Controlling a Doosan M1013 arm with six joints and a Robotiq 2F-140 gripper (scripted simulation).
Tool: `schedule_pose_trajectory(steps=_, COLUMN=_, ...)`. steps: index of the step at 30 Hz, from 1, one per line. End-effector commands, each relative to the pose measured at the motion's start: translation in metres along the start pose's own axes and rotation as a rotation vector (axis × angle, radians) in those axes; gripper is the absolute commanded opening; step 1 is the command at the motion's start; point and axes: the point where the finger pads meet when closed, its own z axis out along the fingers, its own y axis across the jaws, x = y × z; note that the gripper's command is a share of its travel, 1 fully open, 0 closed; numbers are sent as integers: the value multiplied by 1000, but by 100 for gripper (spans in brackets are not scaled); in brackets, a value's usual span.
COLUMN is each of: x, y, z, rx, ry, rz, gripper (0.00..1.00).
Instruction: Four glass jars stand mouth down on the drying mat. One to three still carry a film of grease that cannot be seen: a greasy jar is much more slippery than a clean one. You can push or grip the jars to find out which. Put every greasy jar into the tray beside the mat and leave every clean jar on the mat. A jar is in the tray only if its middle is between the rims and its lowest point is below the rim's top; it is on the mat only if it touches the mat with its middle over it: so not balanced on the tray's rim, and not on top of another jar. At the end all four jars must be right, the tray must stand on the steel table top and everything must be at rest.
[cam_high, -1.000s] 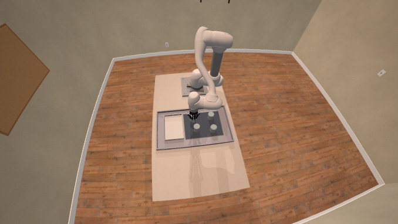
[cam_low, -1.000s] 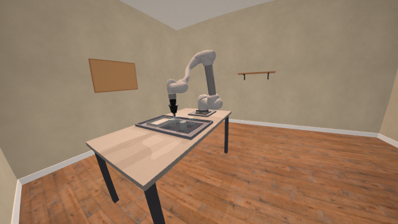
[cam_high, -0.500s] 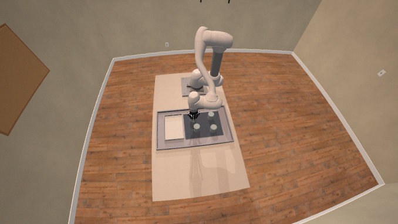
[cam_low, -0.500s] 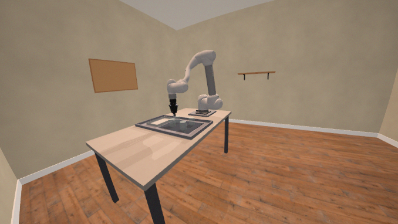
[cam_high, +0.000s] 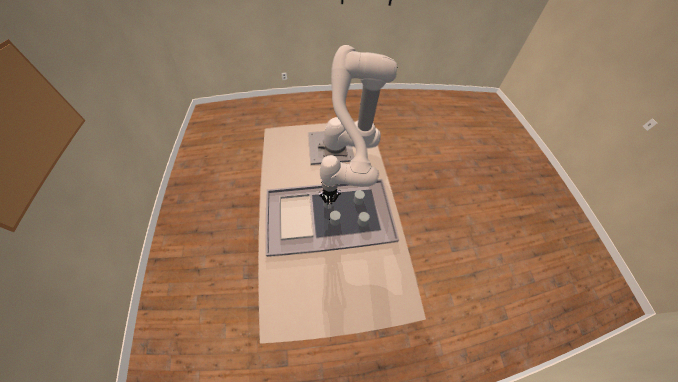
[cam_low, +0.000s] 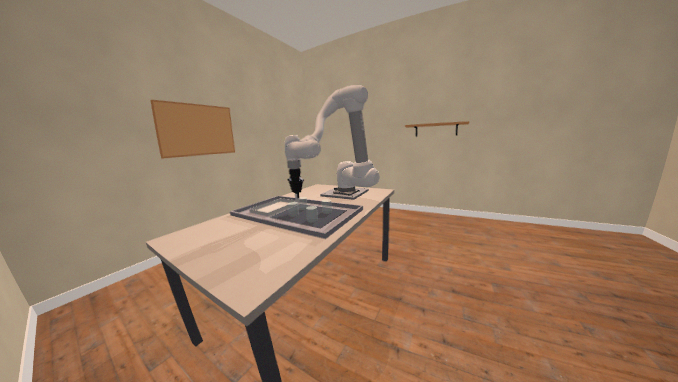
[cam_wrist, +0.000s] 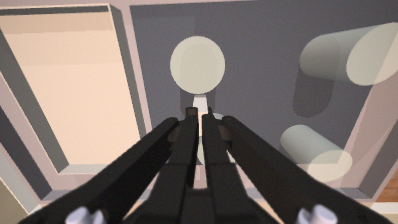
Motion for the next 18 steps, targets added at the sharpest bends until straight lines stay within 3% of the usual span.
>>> schedule_pose_trajectory(steps=1, x=5, y=-1, z=2, rx=-2, ry=2, rz=-2, gripper=0)
schedule_pose_trajectory(steps=18, x=7, y=-1, z=2, rx=-2, ry=2, rz=-2, gripper=0)
